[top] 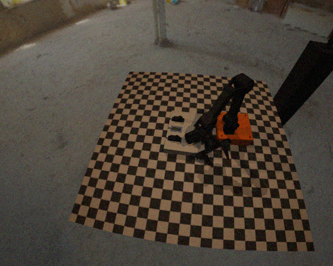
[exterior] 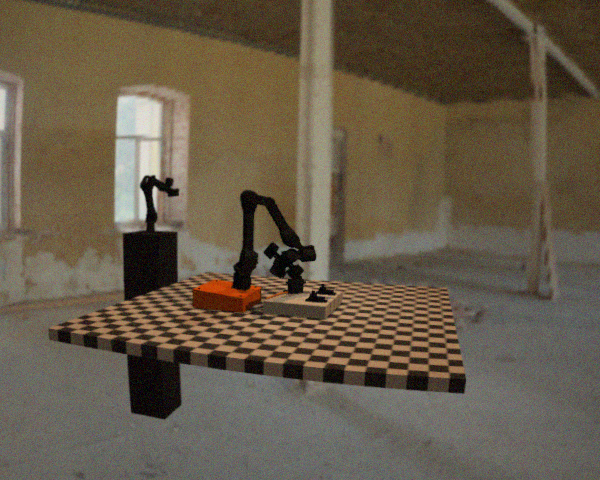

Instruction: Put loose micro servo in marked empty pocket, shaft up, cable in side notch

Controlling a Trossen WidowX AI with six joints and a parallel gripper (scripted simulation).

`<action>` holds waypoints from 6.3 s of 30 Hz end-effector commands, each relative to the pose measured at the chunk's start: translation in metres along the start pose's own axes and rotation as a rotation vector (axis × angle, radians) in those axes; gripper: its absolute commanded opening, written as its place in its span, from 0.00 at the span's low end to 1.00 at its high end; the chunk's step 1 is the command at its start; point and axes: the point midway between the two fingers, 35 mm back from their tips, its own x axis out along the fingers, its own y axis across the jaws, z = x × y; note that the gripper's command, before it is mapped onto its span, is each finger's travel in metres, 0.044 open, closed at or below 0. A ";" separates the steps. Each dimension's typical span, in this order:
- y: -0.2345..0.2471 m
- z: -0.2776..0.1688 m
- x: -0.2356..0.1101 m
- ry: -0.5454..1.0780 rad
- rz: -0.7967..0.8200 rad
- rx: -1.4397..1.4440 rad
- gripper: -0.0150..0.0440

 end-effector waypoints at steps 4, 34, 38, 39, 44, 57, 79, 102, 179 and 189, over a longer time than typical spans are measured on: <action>0.018 0.000 -0.017 -0.092 0.155 0.046 1.00; 0.044 0.016 -0.138 -0.464 0.799 0.271 1.00; 0.040 0.020 -0.160 -0.509 0.889 0.312 1.00; 0.038 0.021 -0.165 -0.521 0.910 0.333 1.00; 0.024 0.032 -0.193 -0.581 1.023 0.445 1.00; 0.026 0.050 -0.201 -0.611 1.079 0.499 1.00; 0.045 0.069 -0.192 -0.612 1.079 0.499 0.96; 0.034 0.059 -0.197 -0.612 1.078 0.499 0.25; 0.045 0.051 -0.246 -1.033 0.680 -0.327 0.25; 0.045 0.051 -0.246 -1.151 0.499 -0.627 0.25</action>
